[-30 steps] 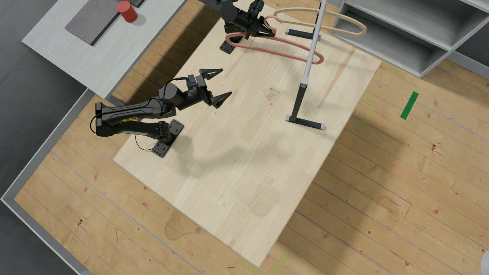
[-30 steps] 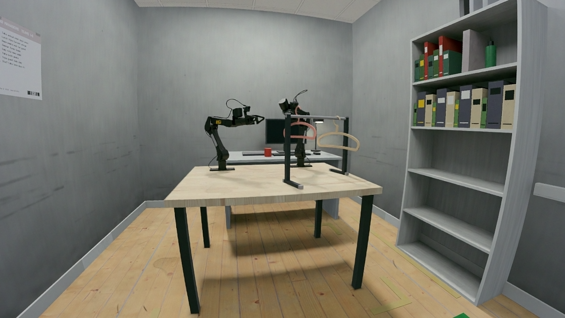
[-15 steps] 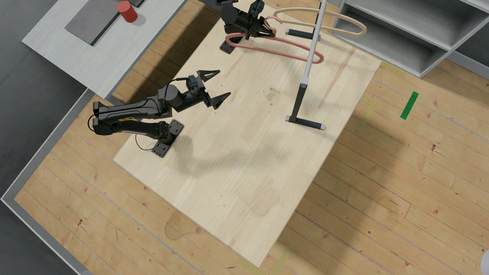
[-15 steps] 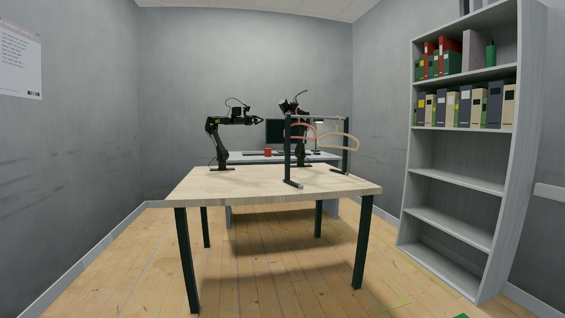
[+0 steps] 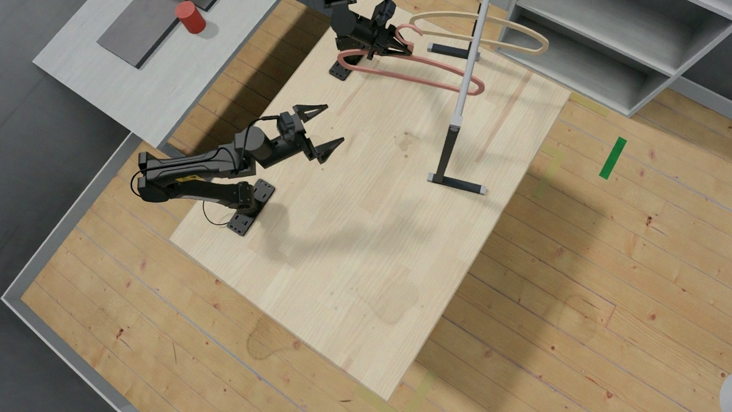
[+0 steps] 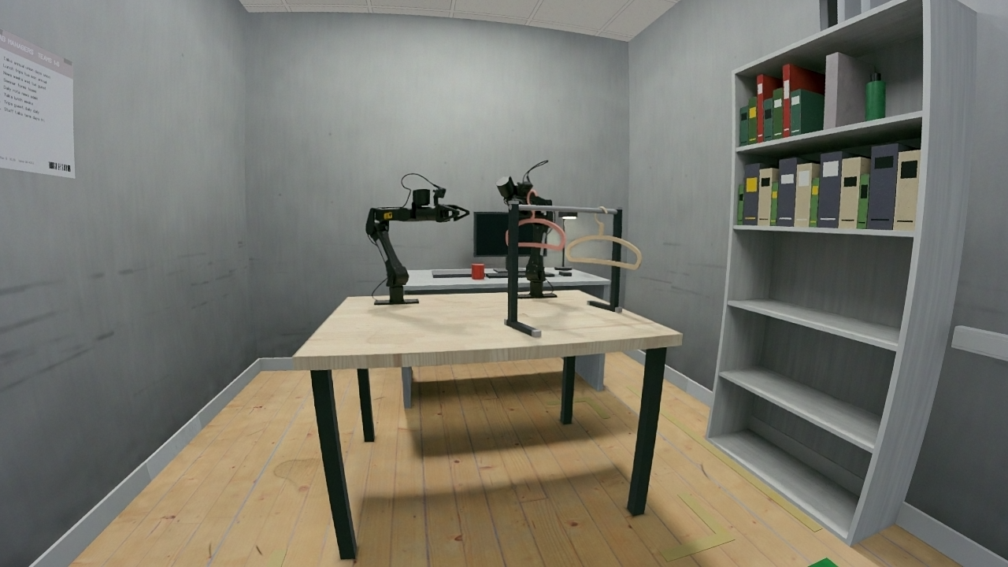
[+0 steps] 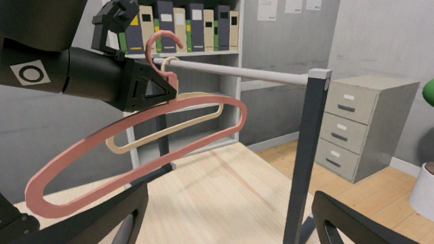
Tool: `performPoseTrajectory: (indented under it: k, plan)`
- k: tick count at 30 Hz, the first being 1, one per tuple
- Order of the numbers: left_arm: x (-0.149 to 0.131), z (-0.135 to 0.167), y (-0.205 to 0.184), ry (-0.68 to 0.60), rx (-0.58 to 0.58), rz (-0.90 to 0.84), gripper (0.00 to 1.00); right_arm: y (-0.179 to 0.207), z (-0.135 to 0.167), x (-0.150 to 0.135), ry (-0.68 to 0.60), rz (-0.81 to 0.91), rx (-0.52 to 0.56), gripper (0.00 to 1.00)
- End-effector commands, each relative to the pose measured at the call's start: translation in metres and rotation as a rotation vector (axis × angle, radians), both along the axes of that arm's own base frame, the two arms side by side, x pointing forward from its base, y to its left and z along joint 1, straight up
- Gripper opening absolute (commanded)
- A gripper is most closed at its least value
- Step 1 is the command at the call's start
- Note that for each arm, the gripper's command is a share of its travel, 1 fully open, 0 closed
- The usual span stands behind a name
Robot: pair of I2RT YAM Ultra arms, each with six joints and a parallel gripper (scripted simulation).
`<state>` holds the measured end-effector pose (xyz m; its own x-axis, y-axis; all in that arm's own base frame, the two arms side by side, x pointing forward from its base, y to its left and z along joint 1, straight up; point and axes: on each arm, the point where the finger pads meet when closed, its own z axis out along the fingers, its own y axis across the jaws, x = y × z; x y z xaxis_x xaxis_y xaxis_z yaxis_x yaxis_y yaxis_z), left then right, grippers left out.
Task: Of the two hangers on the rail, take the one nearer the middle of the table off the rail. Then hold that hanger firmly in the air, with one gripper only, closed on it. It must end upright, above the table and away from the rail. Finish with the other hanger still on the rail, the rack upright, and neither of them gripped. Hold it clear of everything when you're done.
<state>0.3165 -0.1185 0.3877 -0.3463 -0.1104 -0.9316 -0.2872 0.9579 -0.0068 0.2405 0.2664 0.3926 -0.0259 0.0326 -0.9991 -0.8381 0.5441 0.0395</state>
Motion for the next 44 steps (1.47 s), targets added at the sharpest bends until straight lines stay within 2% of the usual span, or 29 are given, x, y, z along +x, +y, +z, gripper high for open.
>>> performPoseTrajectory:
  k: [1, 4, 44]
  plan:
    - [-0.0037, 0.0110, 0.0048, -0.019, 0.003, 0.019, 0.00, -0.0068, 0.0163, -0.0062, -0.030, 0.001, 0.005, 1.00]
    - [-0.0037, 0.0110, 0.0048, -0.019, 0.003, 0.019, 0.00, -0.0032, 0.0078, -0.0050, -0.008, 0.007, -0.003, 1.00]
    - [-0.0037, 0.0110, 0.0048, -0.019, 0.003, 0.019, 0.00, -0.0032, 0.0078, -0.0050, -0.008, 0.007, -0.003, 1.00]
